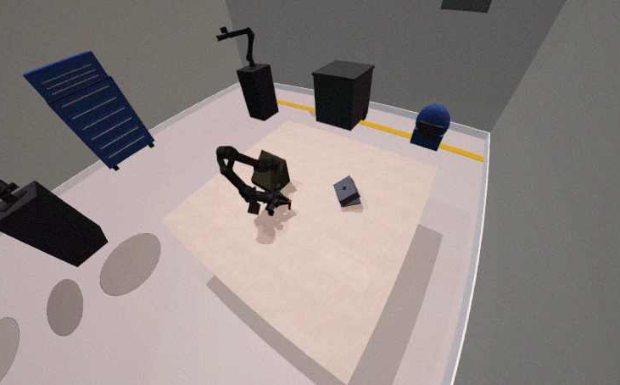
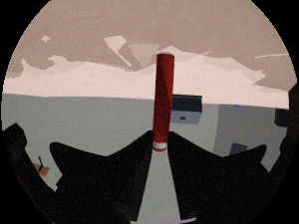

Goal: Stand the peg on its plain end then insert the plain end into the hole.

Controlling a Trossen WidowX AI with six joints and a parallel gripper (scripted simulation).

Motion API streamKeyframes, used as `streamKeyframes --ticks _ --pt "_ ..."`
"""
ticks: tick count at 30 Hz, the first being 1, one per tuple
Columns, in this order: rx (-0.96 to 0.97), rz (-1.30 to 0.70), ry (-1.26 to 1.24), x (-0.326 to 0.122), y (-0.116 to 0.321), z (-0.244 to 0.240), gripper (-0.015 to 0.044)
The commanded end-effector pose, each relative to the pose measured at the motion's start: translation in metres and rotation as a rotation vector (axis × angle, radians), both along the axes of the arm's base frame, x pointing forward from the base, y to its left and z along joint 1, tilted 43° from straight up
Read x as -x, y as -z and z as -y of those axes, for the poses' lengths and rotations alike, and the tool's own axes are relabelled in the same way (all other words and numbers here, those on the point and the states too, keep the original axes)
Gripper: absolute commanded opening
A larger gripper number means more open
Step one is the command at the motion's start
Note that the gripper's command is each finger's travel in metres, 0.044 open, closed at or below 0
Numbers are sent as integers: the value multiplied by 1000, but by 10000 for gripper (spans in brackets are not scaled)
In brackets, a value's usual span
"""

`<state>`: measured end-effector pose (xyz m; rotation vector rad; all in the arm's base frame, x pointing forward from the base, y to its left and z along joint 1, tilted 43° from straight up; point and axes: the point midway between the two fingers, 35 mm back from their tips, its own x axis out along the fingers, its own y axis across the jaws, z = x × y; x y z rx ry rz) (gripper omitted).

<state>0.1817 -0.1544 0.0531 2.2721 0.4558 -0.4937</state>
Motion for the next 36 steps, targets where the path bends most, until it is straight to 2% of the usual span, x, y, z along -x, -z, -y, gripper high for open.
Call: streamKeyframes --ticks 1,36 --pt "0 -1 0 1 1 1 49" --pt "-17 32 -18 6 1 3 49"
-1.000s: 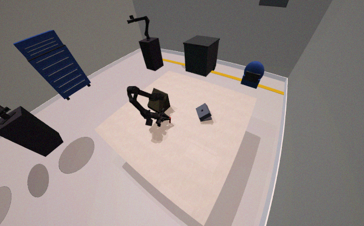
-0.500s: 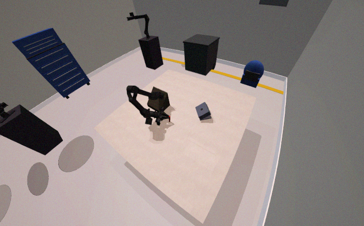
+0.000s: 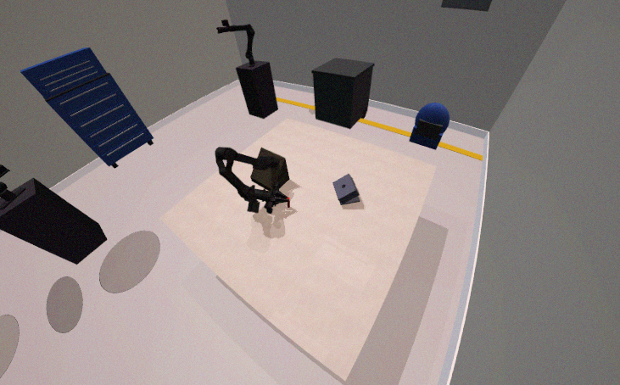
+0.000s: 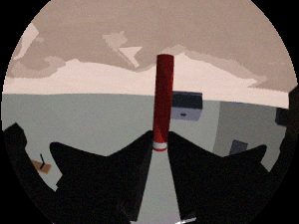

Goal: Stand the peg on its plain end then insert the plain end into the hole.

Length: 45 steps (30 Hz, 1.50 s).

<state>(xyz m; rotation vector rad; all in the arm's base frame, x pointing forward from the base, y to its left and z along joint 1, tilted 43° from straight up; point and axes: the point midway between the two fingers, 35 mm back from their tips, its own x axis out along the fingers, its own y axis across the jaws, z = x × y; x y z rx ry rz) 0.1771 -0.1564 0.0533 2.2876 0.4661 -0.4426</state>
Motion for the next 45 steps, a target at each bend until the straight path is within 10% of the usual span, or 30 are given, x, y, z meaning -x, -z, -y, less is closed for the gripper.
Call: streamKeyframes --ticks 1,45 --pt "0 -1 0 1 1 1 49" --pt "-8 16 -7 2 0 1 130"
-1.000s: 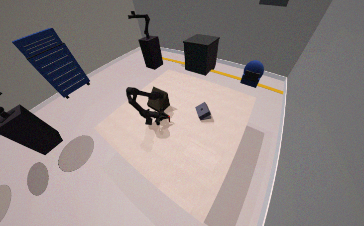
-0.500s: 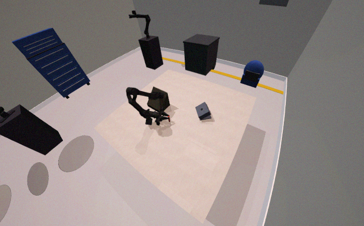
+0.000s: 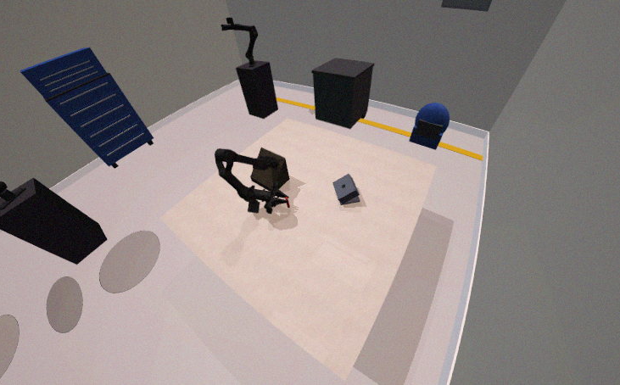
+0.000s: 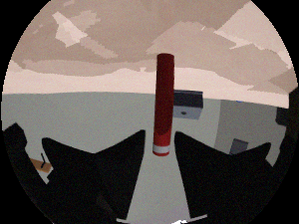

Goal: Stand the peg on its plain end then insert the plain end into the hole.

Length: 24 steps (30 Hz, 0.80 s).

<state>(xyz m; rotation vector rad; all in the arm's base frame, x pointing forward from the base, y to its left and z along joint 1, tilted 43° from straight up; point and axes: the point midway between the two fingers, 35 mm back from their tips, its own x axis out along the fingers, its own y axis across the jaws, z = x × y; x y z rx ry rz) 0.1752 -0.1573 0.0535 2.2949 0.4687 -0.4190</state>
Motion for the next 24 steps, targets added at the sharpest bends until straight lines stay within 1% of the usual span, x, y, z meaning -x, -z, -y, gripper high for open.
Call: streamKeyframes --ticks 1,15,24 --pt "0 -1 0 0 0 0 130" --pt "0 -1 0 0 0 0 130" --pt "0 -1 0 0 0 0 366"
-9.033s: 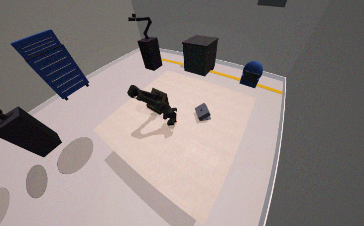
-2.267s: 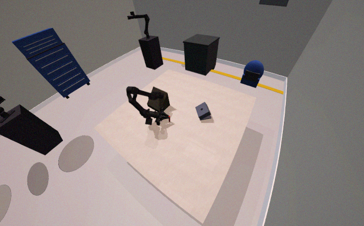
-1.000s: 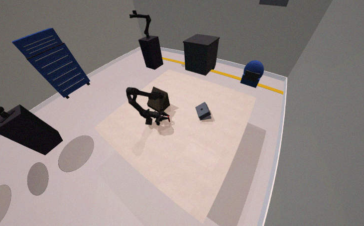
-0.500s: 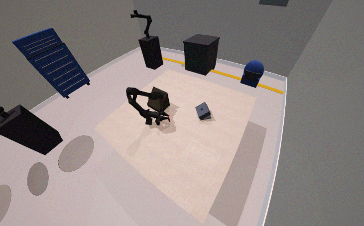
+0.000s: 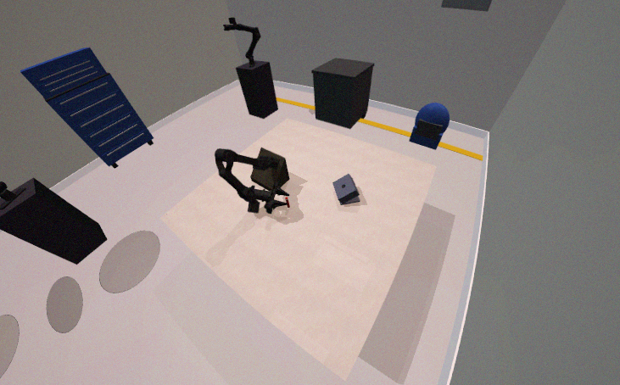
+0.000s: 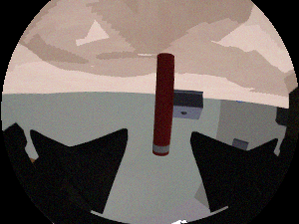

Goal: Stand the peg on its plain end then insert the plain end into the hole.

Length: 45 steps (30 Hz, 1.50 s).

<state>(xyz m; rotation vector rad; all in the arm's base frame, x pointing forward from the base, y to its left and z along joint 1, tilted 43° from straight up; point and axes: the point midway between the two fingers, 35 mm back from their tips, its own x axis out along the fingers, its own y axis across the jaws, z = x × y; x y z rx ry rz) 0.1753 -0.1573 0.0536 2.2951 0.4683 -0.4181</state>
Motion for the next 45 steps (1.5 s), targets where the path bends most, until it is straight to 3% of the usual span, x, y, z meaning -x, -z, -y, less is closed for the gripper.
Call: streamKeyframes --ticks 1,3,12,31,37,45 --pt "0 -1 0 0 0 0 392" --pt "0 -1 0 0 0 0 440" --pt "0 -4 -1 -1 -5 -2 440" --pt "2 0 -1 -5 -115 -105 440" --pt "-9 -17 4 -3 -115 -109 440" --pt "-94 -261 66 -4 -90 -106 440"
